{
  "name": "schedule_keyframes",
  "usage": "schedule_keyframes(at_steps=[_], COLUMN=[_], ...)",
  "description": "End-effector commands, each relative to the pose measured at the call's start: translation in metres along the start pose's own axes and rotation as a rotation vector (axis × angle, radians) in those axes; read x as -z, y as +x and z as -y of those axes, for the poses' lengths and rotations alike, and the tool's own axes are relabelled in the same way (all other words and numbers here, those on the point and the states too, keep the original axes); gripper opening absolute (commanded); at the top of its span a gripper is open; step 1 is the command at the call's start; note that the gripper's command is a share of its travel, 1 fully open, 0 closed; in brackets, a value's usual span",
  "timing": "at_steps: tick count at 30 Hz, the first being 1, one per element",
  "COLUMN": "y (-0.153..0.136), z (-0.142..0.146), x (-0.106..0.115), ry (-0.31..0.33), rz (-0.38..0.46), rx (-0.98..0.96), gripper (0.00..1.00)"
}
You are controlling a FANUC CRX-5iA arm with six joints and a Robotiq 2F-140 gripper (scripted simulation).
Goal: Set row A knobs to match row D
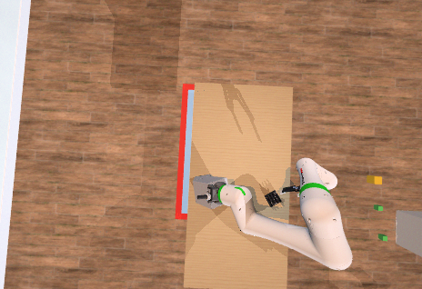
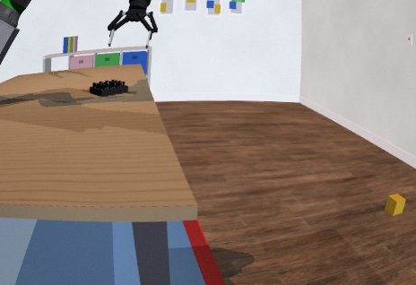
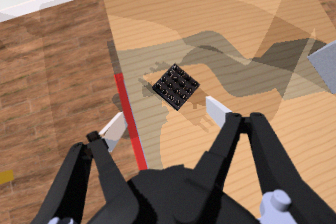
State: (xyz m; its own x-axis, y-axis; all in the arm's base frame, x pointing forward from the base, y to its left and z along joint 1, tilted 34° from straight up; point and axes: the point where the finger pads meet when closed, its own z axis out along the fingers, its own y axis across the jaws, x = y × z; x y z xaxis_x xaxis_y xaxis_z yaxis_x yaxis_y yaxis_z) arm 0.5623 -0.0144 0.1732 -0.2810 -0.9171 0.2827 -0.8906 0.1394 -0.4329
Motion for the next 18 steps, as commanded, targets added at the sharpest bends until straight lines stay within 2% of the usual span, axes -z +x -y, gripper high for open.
schedule_keyframes(at_steps=[1,3,5,6,18], y=[0.021,0.03,0.03,0.043,0.082], z=[0.036,0.049,0.049,0.066,0.112], x=[-0.014,-0.018,-0.018,-0.024,-0.04], ry=[0.086,0.119,0.119,0.164,0.302], rz=[0.002,-0.004,-0.004,-0.015,-0.068], rx=[0.114,0.169,0.169,0.253,0.595], gripper=[1.0,1.0,1.0,1.0,1.0])
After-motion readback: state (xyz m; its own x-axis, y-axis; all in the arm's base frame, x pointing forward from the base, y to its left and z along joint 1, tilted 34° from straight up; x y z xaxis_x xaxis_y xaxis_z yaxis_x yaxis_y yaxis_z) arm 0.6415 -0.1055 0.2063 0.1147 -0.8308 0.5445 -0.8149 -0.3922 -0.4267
